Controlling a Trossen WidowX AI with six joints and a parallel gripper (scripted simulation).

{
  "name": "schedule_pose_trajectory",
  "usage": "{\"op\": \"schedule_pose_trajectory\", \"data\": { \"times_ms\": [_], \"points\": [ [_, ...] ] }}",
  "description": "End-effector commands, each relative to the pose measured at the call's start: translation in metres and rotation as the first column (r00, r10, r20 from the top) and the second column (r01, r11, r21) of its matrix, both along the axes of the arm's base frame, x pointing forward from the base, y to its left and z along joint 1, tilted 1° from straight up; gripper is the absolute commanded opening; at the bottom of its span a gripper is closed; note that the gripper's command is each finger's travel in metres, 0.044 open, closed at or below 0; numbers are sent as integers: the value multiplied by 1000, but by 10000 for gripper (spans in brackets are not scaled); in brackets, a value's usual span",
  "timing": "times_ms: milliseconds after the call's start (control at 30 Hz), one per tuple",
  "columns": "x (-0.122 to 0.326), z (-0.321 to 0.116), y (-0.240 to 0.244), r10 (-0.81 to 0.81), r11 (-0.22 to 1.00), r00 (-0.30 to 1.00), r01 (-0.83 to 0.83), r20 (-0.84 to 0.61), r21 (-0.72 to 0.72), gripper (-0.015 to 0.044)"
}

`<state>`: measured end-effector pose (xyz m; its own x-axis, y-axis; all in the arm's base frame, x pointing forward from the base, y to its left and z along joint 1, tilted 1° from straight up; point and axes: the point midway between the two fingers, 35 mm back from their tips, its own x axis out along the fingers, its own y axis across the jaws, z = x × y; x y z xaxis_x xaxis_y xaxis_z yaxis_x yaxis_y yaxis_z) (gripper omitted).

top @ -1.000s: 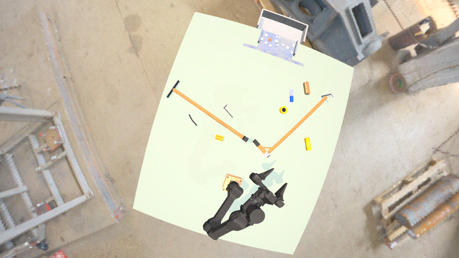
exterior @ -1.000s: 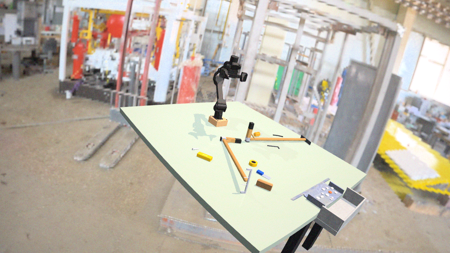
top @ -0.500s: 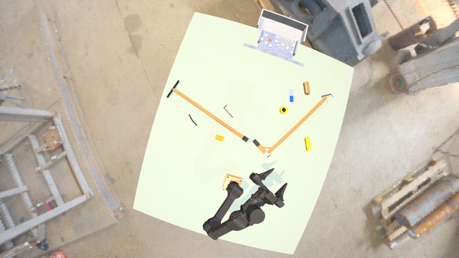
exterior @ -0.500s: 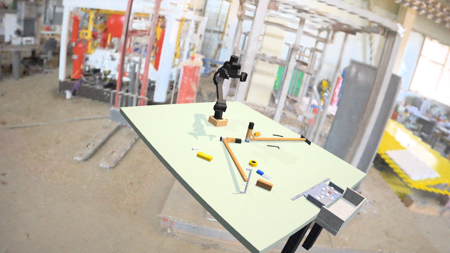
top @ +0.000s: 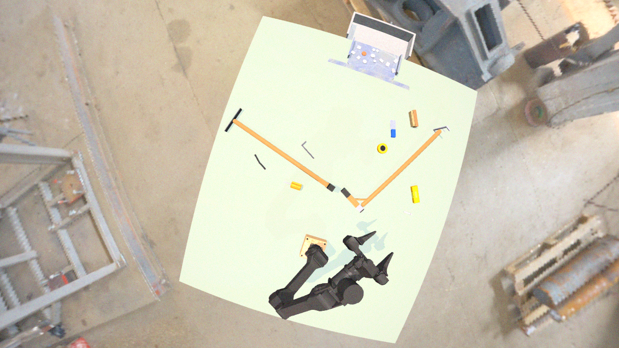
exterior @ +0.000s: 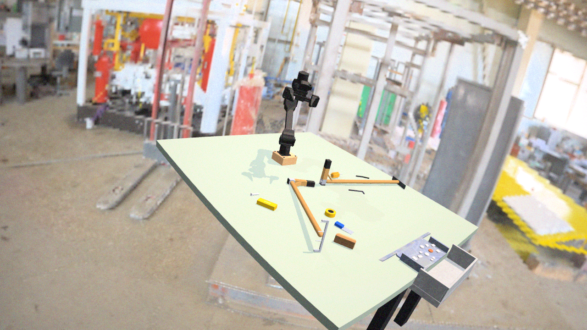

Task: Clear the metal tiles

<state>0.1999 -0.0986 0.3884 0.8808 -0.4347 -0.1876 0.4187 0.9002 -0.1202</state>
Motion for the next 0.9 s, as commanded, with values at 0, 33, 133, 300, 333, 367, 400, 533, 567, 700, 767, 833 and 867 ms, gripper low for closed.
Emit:
{"op": "schedule_pose_trajectory", "data": {
  "times_ms": [0,33,133,300,333,367,400,533,567,700,767,833,867],
  "points": [
    [-1,1,-5,-7,1000,1000,6,-18,-22,440],
    [-1,1,-7,-11,1000,1000,10,-22,-28,440],
    [-3,1,-12,-23,999,999,21,-37,-47,440],
    [-6,2,-21,-43,996,997,38,-61,-78,440],
    [-6,2,-23,-47,996,997,42,-66,-84,440],
    [-7,2,-25,-52,995,996,45,-71,-90,440],
    [-8,2,-26,-56,994,996,48,-75,-96,440],
    [-11,3,-33,-72,991,993,61,-94,-121,440],
    [-11,3,-35,-77,990,992,64,-99,-126,440],
    [-15,4,-42,-94,986,989,76,-117,-150,440],
    [-16,4,-45,-102,984,987,81,-126,-161,440],
    [-18,4,-49,-111,981,985,87,-135,-173,440],
    [-19,4,-51,-115,980,984,89,-140,-179,440]
  ]
}}
